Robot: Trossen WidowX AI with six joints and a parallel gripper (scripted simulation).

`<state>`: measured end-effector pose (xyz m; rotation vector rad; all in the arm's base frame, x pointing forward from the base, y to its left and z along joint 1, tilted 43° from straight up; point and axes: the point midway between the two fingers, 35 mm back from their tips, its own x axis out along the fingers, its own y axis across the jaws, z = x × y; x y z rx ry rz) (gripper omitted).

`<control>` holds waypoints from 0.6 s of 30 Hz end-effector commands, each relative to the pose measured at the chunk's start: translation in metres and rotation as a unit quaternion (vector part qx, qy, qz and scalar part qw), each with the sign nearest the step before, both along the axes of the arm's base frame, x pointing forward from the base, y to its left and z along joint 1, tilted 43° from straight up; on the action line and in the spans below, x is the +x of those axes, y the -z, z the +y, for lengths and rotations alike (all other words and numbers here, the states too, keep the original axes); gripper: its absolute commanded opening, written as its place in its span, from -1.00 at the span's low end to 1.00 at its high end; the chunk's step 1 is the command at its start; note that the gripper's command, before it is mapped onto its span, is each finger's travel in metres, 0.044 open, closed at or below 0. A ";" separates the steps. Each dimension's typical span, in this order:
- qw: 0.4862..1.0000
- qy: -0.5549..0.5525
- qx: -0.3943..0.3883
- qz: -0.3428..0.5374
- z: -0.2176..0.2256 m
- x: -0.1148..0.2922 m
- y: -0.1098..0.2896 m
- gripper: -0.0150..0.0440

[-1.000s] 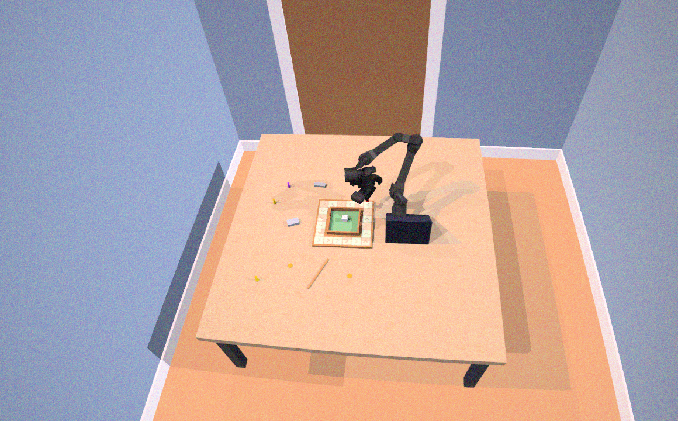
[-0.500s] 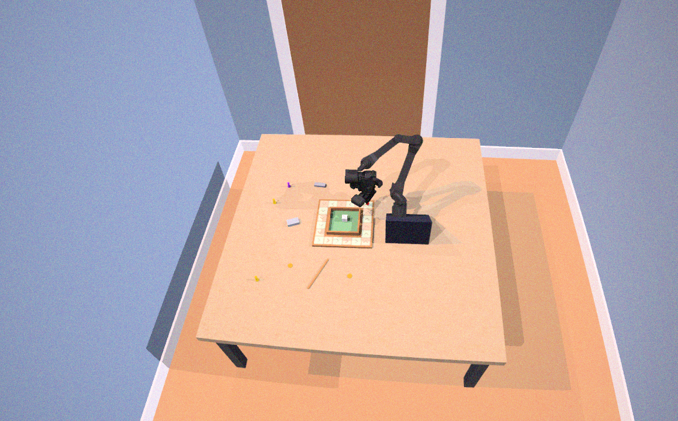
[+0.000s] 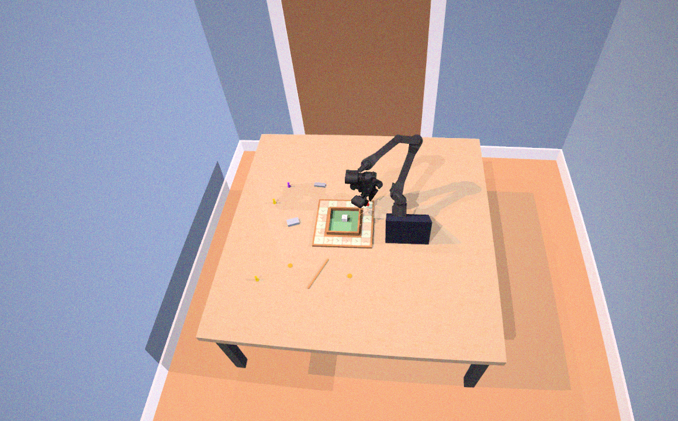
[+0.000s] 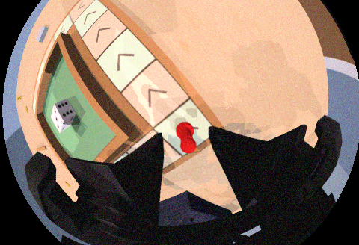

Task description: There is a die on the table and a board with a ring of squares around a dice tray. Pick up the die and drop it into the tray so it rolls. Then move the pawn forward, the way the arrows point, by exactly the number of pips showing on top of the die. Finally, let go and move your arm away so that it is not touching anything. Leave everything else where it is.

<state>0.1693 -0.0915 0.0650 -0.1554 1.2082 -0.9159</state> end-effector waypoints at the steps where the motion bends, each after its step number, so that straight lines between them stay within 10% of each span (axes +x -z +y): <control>1: 1.000 0.002 0.001 -0.001 0.005 0.000 -0.004 0.49; 7: 1.000 0.001 -0.001 0.004 0.034 -0.002 -0.036 1.00; 18: 0.983 -0.137 0.009 0.125 0.122 0.009 -0.026 1.00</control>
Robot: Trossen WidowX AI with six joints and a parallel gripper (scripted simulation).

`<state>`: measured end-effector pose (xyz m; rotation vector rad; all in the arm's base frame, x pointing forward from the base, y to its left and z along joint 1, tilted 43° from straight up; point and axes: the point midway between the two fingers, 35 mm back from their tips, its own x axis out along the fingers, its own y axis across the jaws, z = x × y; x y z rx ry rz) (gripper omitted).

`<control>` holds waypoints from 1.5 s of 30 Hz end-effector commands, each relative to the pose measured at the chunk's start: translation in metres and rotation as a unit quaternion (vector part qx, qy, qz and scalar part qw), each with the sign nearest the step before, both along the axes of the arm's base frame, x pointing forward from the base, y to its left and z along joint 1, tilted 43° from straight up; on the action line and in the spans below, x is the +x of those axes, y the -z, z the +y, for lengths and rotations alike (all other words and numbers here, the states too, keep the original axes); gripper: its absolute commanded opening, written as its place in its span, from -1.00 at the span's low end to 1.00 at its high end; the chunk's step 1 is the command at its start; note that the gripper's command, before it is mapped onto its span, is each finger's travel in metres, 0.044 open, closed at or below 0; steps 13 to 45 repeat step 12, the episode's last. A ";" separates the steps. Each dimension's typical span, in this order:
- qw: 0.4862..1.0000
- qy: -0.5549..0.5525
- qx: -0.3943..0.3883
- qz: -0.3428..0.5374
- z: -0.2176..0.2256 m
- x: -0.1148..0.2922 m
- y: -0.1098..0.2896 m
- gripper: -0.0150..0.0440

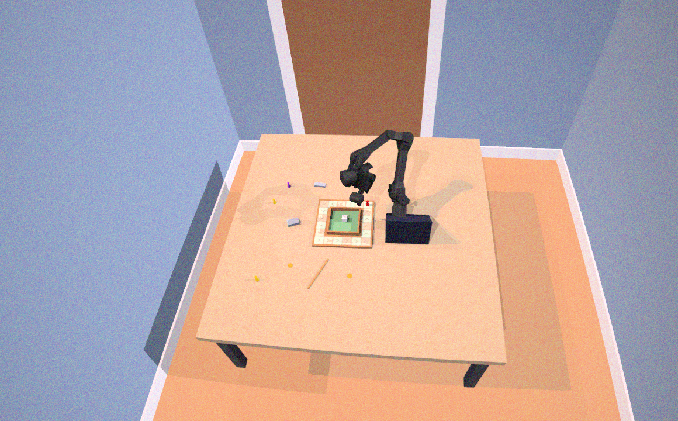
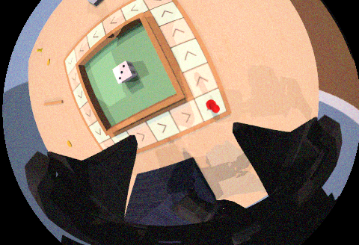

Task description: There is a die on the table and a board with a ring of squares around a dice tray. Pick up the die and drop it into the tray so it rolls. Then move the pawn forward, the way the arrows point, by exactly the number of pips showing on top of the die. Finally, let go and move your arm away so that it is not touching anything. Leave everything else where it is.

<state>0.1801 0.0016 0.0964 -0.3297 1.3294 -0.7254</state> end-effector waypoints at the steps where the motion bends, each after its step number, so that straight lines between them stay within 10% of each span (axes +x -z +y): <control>1: 0.997 -0.057 -0.008 0.059 0.041 -0.004 0.007 1.00; 45: 0.991 -0.097 -0.014 0.085 0.066 -0.009 0.009 1.00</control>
